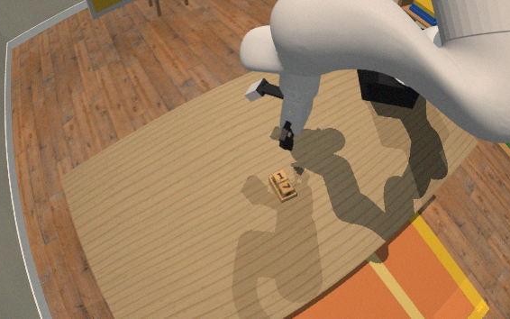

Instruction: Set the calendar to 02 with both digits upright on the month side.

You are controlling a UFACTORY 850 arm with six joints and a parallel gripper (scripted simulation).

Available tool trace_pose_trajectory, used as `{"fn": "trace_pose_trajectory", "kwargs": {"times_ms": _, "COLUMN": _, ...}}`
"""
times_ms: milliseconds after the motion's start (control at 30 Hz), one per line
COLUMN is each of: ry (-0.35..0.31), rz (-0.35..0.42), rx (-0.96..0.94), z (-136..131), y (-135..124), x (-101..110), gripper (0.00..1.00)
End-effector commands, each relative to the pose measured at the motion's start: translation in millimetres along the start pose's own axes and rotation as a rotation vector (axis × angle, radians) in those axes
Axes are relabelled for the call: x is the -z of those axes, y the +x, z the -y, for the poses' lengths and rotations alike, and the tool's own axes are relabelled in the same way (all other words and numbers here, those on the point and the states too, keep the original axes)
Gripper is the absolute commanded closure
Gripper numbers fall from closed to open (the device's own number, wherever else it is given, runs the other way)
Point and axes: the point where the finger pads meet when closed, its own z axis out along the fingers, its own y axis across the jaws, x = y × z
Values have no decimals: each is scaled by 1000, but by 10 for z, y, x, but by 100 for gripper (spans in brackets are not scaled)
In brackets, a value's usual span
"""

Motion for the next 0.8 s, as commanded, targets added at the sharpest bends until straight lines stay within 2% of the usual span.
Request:
{"fn": "trace_pose_trajectory", "kwargs": {"times_ms": 0, "ry": 0, "rz": -1, "rx": 59, "z": 20, "y": 5, "x": 0, "gripper": 0}}
{"fn": "trace_pose_trajectory", "kwargs": {"times_ms": 100, "ry": 0, "rz": -1, "rx": 165, "z": 51, "y": 6, "x": -5, "gripper": 0}}
{"fn": "trace_pose_trajectory", "kwargs": {"times_ms": 167, "ry": 0, "rz": -1, "rx": 165, "z": 51, "y": 6, "x": -5, "gripper": 0}}
{"fn": "trace_pose_trajectory", "kwargs": {"times_ms": 667, "ry": -2, "rz": 0, "rx": 768, "z": 233, "y": 8, "x": -35, "gripper": 0}}
{"fn": "trace_pose_trajectory", "kwargs": {"times_ms": 733, "ry": -2, "rz": 0, "rx": 768, "z": 233, "y": 8, "x": -35, "gripper": 0}}
{"fn": "trace_pose_trajectory", "kwargs": {"times_ms": 767, "ry": -2, "rz": 0, "rx": 855, "z": 260, "y": 7, "x": -39, "gripper": 0}}
